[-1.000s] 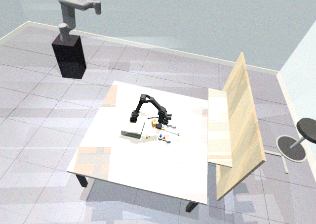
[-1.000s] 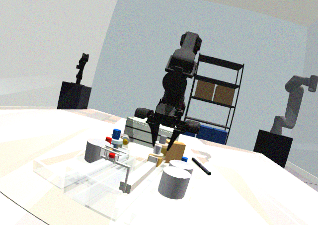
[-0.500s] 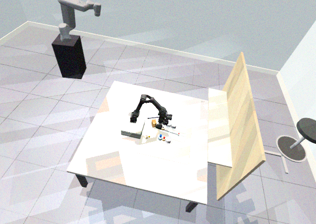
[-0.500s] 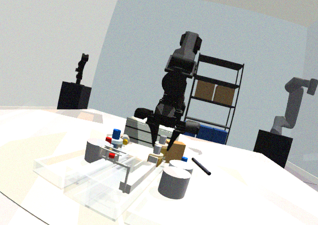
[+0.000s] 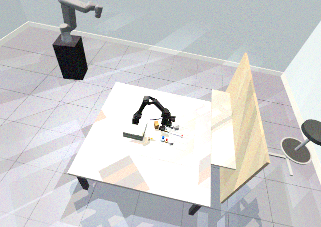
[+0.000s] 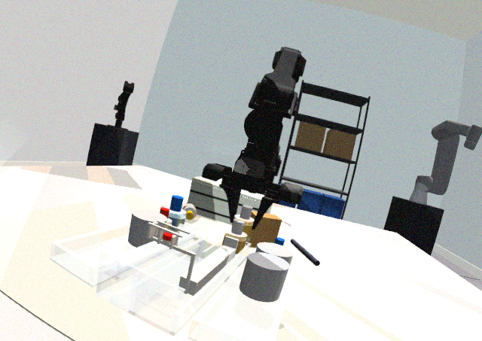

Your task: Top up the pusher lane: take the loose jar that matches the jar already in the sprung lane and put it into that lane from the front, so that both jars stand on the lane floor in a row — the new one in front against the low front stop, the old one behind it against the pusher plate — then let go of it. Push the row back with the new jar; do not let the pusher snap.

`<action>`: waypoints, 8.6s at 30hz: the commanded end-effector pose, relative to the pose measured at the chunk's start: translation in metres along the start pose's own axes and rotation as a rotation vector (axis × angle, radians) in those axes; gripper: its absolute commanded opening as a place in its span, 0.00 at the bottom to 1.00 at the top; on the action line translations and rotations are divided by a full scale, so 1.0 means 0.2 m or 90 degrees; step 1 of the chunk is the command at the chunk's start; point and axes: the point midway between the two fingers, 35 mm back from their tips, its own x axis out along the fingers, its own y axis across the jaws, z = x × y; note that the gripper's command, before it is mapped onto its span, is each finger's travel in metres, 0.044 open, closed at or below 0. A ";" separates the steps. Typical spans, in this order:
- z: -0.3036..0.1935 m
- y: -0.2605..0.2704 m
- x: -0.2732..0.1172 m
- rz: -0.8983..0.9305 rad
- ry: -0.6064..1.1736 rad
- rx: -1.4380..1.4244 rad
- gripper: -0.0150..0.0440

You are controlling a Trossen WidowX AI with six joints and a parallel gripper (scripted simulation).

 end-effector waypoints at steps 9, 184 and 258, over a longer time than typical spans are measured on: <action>0.07 0.00 -0.02 0.003 -0.018 -0.002 0.25; 0.24 0.00 -0.01 0.003 -0.020 -0.002 0.25; 0.22 0.00 0.10 0.003 -0.020 -0.002 0.25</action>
